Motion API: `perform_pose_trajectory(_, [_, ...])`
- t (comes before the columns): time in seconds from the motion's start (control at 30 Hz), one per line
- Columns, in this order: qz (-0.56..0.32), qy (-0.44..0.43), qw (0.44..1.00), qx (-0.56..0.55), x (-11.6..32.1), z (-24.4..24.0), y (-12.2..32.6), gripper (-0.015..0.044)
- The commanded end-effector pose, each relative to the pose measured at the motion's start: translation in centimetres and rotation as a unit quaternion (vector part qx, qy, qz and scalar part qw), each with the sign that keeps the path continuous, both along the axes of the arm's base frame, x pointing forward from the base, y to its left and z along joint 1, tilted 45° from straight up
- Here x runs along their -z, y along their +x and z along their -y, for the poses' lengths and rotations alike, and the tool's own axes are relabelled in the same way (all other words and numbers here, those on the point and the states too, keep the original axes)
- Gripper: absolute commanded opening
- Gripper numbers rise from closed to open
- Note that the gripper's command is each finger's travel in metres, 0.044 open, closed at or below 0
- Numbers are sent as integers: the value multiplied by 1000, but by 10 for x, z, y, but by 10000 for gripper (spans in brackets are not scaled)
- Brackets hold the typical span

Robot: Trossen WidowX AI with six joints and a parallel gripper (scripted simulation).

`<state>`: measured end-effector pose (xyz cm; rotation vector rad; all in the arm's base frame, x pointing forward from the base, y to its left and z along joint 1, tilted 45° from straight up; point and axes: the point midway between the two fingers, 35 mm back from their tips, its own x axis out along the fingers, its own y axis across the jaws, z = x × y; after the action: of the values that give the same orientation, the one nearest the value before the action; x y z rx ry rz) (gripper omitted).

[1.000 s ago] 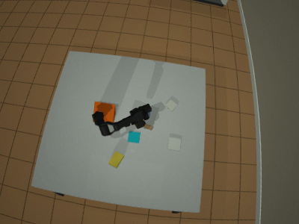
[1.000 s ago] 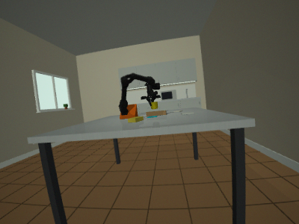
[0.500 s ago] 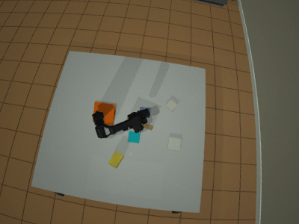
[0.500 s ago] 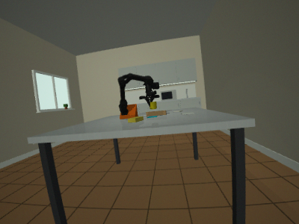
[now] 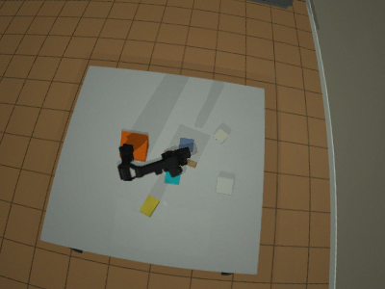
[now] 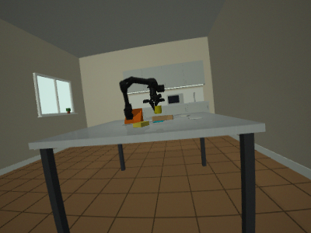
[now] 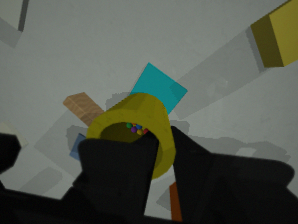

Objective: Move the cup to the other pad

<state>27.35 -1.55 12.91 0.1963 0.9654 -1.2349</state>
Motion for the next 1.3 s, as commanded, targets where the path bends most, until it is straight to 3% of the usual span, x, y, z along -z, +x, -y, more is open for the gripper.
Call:
perform_pose_trajectory(0.0, [1,-1,1000,-2,-9,7,-3,0])
perform_pose_trajectory(1.27, [2,-1,1000,-3,14,38,-3,0])
